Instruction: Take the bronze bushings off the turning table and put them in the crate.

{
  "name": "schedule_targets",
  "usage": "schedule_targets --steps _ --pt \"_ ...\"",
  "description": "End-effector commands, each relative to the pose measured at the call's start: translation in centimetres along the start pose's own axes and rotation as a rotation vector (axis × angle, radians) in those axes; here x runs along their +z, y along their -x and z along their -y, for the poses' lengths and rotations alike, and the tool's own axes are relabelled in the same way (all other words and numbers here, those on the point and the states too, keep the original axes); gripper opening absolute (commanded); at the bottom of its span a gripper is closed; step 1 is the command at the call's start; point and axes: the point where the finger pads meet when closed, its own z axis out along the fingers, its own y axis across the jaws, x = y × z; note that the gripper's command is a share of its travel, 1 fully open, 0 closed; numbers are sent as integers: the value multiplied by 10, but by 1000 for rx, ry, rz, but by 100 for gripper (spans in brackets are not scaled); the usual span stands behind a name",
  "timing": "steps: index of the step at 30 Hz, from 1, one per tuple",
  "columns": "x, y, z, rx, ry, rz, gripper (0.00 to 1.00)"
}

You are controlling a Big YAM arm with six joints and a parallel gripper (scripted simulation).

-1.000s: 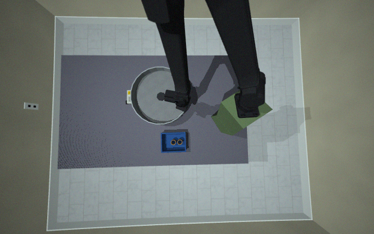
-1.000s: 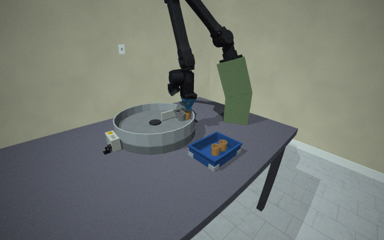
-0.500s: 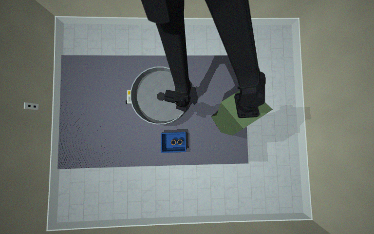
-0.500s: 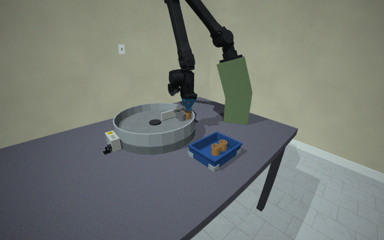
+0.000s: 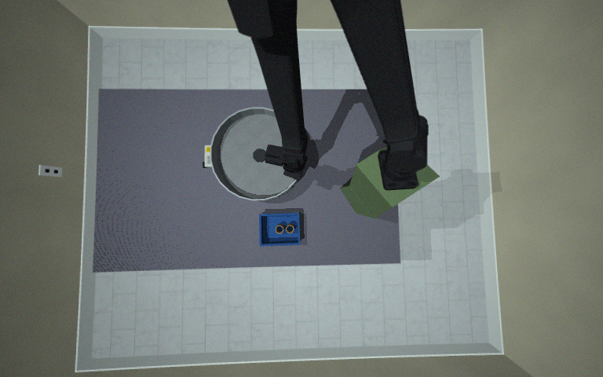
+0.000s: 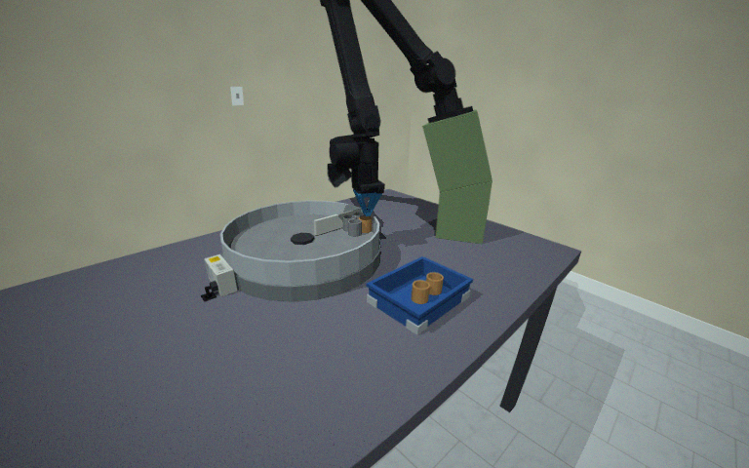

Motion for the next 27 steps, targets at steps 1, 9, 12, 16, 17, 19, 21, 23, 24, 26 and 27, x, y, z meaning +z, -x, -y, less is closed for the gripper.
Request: schedule_targets --steps 1,9,12,16,17,19,21,23,24,26,27 --pt "3 1 -4 -19 4 -1 12" --pt "0 6 -4 -14 5 9 12" --pt "0 5 -4 -15 5 7 12" --pt "0 5 -4 -15 5 7 12" --pt "0 5 -4 -15 5 7 12" --pt "0 5 -4 -15 5 7 12" --pt "0 5 -4 -15 5 7 12" --pt "0 5 -4 -15 5 7 12" --pt "0 5 -4 -15 5 7 12" --pt "0 5 -4 -15 5 7 12" --pt "0 5 -4 -15 5 7 12"
